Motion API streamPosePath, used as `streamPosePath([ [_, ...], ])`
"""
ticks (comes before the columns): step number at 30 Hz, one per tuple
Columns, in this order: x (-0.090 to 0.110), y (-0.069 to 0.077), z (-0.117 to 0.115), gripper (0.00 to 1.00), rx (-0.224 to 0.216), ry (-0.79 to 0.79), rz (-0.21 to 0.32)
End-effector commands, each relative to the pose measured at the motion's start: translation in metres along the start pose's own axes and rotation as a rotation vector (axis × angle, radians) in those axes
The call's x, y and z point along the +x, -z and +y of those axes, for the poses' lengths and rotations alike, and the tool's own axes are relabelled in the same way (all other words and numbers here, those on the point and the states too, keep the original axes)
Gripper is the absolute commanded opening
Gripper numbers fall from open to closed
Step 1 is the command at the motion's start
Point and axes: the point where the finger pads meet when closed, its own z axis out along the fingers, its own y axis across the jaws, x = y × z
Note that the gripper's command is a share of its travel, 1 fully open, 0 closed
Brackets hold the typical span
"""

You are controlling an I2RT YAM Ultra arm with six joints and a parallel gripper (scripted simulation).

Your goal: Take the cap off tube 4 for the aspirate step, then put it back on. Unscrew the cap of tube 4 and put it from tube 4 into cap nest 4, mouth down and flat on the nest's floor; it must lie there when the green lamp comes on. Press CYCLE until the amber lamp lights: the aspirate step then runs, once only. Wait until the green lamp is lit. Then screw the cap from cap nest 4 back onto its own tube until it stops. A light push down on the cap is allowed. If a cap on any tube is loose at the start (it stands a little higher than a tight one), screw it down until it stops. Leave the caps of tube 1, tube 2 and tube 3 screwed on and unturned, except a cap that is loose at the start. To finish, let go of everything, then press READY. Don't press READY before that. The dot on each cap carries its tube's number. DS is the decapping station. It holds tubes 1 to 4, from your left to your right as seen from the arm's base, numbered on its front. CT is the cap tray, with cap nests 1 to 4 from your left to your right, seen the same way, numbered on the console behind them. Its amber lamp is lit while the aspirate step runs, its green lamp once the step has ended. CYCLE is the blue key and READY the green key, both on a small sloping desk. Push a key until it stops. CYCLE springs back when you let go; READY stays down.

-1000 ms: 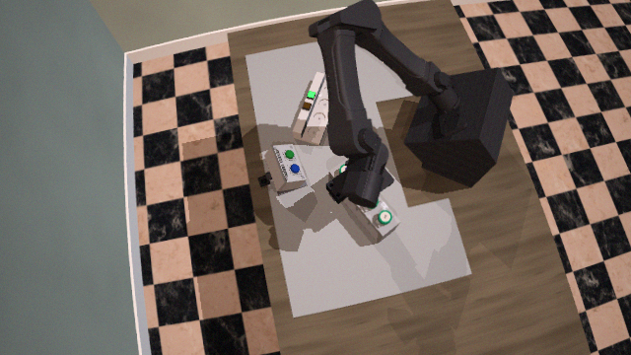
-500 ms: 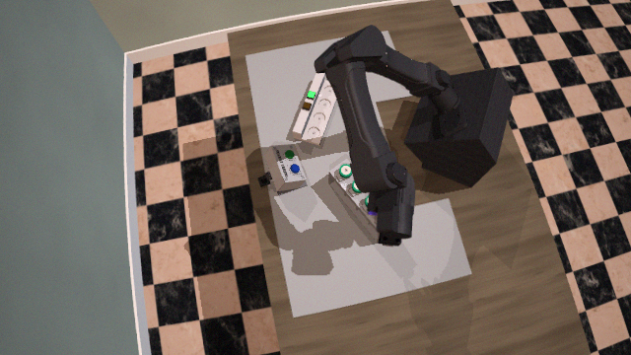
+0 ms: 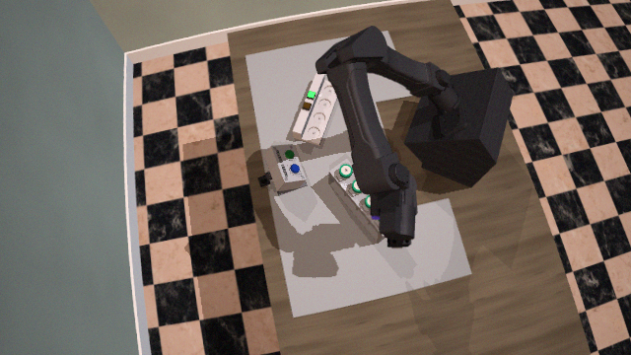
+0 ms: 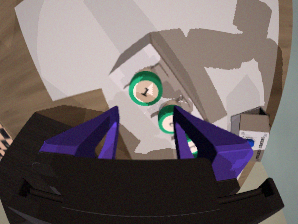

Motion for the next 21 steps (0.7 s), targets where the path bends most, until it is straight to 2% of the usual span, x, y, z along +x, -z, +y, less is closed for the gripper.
streamPosePath([
  [1,-0.004,0.006,-0.001,0.49,0.006,0.006,-0.020],
  [7,-0.006,0.008,0.000,0.49,0.006,0.006,-0.020],
  [10,-0.006,-0.001,0.000,0.49,0.006,0.006,-0.020],
  [12,-0.006,-0.001,0.000,0.49,0.006,0.006,-0.020],
  [21,-0.008,-0.028,0.000,0.49,0.006,0.006,-0.019],
])
